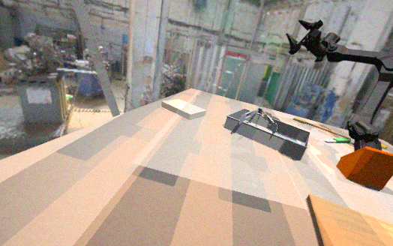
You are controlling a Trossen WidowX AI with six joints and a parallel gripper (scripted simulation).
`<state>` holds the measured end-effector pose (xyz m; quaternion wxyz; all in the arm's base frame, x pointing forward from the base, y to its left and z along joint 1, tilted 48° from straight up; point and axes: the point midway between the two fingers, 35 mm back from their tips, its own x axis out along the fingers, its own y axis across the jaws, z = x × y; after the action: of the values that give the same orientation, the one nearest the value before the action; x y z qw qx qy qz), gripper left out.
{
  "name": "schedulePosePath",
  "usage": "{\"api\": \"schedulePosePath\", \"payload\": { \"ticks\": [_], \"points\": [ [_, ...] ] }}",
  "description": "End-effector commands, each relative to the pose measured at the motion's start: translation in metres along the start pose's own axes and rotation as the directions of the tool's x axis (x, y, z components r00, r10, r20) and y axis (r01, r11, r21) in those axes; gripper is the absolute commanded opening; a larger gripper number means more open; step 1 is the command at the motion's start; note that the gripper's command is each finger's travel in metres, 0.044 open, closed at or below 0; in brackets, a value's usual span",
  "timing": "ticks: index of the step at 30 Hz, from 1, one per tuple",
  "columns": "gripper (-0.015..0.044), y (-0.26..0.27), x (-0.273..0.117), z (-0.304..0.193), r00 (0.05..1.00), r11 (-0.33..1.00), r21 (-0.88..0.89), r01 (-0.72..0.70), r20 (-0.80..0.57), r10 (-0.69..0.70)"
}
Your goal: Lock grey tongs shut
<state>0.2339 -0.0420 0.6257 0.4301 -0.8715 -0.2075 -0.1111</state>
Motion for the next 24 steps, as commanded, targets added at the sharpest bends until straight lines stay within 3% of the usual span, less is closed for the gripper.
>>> {"api": "schedulePosePath", "payload": {
  "ticks": [1, 4, 7, 10, 14, 19, 24],
  "points": [
    [0.0426, 0.000, 0.000, 0.000, 1.000, 1.000, 0.000, 0.000, 0.000, 0.000],
    [0.0440, 0.014, 0.006, -0.002, 0.999, 0.991, 0.132, -0.028, -0.012, 0.030],
    [0.0440, 0.051, 0.018, -0.005, 0.992, 0.892, 0.442, -0.090, -0.041, 0.121],
    [0.0440, 0.102, 0.031, -0.001, 0.963, 0.629, 0.766, -0.130, -0.054, 0.264],
    [0.0440, 0.154, 0.044, 0.023, 0.911, 0.313, 0.941, -0.131, -0.011, 0.412],
    [0.0440, 0.231, 0.046, 0.062, 0.753, -0.207, 0.974, 0.090, 0.070, 0.654],
    [0.0440, 0.277, 0.037, 0.097, 0.591, -0.403, 0.850, 0.339, 0.140, 0.794]
  ]
}}
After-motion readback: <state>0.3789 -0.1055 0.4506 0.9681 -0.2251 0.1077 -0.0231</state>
